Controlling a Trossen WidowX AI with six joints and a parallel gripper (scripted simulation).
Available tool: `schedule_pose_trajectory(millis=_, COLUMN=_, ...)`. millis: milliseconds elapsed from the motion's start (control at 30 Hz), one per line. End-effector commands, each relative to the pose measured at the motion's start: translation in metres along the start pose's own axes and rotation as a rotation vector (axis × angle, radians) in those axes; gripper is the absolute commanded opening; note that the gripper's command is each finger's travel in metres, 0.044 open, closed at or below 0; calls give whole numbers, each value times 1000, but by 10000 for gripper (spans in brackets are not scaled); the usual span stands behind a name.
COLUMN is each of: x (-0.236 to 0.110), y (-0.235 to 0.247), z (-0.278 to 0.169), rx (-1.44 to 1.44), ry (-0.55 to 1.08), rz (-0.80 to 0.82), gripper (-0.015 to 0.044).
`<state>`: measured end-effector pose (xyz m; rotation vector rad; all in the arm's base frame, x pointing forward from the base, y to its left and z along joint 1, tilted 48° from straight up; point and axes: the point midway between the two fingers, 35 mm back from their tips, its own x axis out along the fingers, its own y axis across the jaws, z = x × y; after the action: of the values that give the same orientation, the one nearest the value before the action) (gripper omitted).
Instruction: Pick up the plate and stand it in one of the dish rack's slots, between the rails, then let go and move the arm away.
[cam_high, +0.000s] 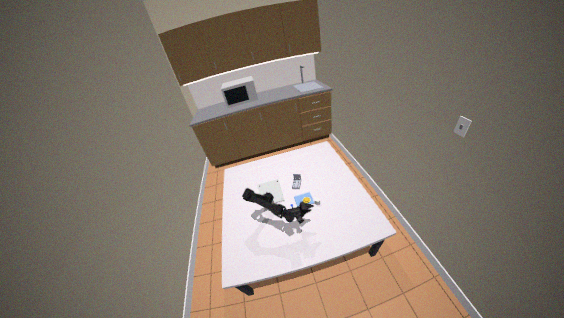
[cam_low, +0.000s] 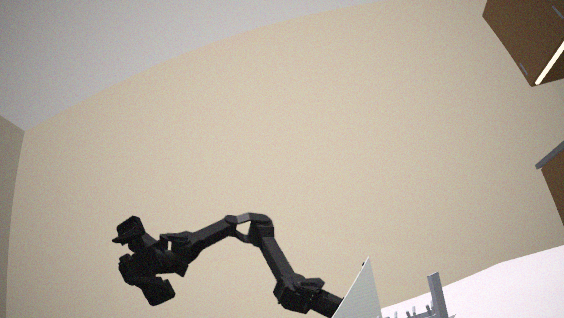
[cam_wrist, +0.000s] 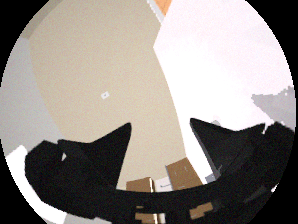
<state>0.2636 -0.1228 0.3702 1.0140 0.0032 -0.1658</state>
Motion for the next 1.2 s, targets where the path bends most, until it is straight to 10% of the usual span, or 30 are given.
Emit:
schedule_pose_trajectory(millis=0, x=10, y=-8, z=-1, rx=-6, ry=9, rz=-52, gripper=400)
schedule_pose_trajectory(millis=1167, x=76, y=-117, z=-88, rx=-294, ry=348, rz=-684, gripper=400)
